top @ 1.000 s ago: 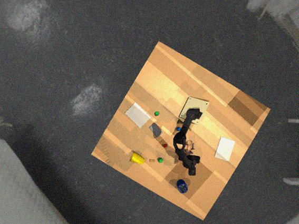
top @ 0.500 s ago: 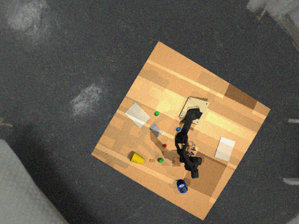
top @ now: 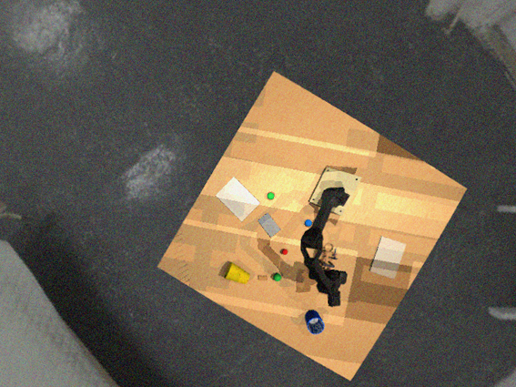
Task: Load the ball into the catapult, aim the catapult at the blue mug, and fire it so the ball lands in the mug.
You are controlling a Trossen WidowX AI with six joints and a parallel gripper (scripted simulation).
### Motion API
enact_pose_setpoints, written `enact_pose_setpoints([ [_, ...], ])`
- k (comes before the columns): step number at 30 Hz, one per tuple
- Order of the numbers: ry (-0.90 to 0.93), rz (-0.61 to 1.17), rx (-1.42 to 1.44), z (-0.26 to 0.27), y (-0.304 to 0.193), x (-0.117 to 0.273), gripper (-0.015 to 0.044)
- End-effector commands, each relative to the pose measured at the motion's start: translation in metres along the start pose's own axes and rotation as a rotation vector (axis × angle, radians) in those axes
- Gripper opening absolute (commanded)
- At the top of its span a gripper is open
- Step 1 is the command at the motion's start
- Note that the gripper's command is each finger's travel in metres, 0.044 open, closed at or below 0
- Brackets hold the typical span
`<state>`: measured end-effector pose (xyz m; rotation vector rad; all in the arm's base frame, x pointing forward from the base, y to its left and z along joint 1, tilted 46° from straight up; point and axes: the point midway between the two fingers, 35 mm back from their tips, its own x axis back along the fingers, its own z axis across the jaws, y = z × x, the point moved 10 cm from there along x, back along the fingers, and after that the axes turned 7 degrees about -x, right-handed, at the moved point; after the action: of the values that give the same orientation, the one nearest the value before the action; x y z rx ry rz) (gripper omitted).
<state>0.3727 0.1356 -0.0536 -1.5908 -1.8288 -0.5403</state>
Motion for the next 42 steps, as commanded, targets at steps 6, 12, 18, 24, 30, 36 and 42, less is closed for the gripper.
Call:
enact_pose_setpoints([
  [6,-0.004,-0.009,0.010,0.002,0.000,-0.013,0.0000],
  [12,-0.005,-0.008,0.010,0.002,0.000,-0.023,0.0000],
  [18,-0.002,0.000,0.002,0.000,0.000,-0.026,0.0000],
  [24,-0.002,0.000,0.002,0.000,0.000,-0.026,0.0053],
  [30,-0.002,0.000,0.002,0.000,0.000,-0.026,0.0210],
  [36,-0.002,0.000,0.002,0.000,0.000,-0.026,0.0368],
  [42,0.003,-0.002,0.004,0.001,0.002,0.050,0.0440],
])
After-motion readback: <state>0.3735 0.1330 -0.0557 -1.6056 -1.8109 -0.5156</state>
